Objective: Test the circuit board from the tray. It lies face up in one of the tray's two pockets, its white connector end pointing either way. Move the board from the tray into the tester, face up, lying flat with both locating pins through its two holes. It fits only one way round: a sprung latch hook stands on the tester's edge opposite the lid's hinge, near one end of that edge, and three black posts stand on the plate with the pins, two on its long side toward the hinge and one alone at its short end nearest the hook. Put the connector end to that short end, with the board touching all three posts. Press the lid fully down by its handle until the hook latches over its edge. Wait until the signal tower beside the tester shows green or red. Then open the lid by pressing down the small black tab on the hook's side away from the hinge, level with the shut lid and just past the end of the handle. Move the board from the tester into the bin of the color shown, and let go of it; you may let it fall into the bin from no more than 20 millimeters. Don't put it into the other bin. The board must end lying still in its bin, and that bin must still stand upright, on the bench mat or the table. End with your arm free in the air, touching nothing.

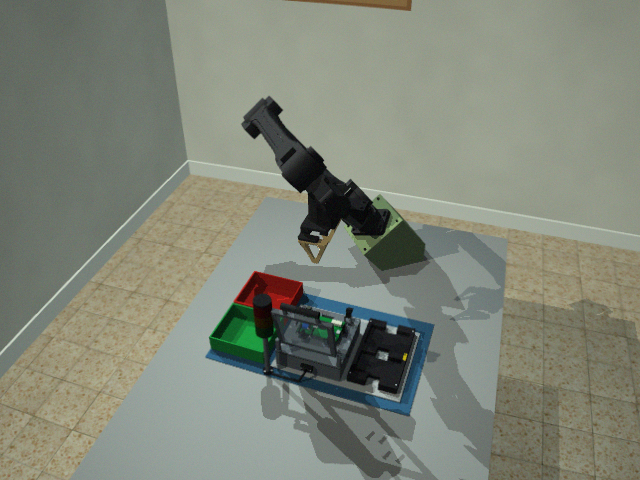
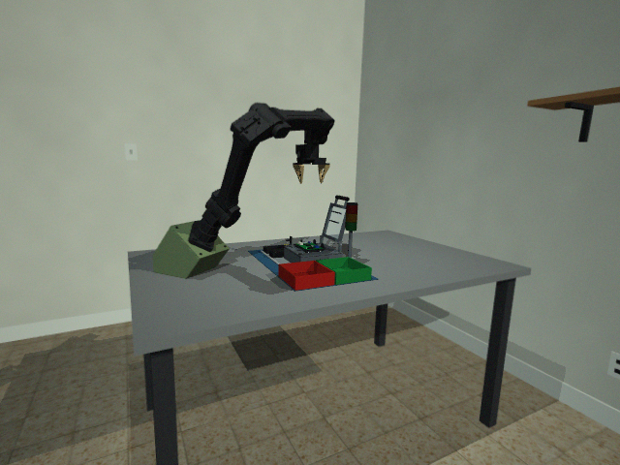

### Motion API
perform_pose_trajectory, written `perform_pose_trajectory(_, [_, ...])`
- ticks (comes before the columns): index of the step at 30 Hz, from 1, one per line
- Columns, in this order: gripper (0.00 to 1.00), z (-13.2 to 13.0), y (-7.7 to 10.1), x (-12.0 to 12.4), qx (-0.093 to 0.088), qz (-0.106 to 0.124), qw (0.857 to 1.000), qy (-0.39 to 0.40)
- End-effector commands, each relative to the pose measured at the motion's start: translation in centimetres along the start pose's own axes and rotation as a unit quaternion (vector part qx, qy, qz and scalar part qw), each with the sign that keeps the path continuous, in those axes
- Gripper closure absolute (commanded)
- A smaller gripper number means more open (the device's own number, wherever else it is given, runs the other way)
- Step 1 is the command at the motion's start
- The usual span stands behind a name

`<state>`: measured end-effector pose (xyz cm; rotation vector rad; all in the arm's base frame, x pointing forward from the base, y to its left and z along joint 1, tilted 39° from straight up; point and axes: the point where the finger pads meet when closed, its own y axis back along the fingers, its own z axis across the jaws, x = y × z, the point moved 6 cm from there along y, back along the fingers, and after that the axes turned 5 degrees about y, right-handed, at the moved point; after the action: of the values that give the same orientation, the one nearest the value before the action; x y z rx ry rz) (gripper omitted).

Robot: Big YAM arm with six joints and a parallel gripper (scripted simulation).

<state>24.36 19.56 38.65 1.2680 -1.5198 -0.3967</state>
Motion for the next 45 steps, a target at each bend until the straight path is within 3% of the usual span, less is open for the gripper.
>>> perform_pose_trajectory(1, [0.08, -0.3, 0.0, -0.5, -0.008, 0.005, 1.000, -0.005])
perform_pose_trajectory(2, [0.52, -0.3, -0.1, -0.4, -0.008, 0.005, 1.000, -0.007])
perform_pose_trajectory(36, [0.52, -0.3, 0.0, -0.4, -0.008, 0.005, 1.000, -0.006])
perform_pose_trajectory(38, [0.52, -1.4, 0.8, 0.3, 0.000, 0.000, 1.000, -0.022])
perform_pose_trajectory(44, [0.52, -3.0, 0.7, 0.6, -0.003, 0.004, 1.000, -0.017])
perform_pose_trajectory(45, [0.52, -3.9, 0.5, 0.6, 0.007, 0.000, 1.000, -0.022])
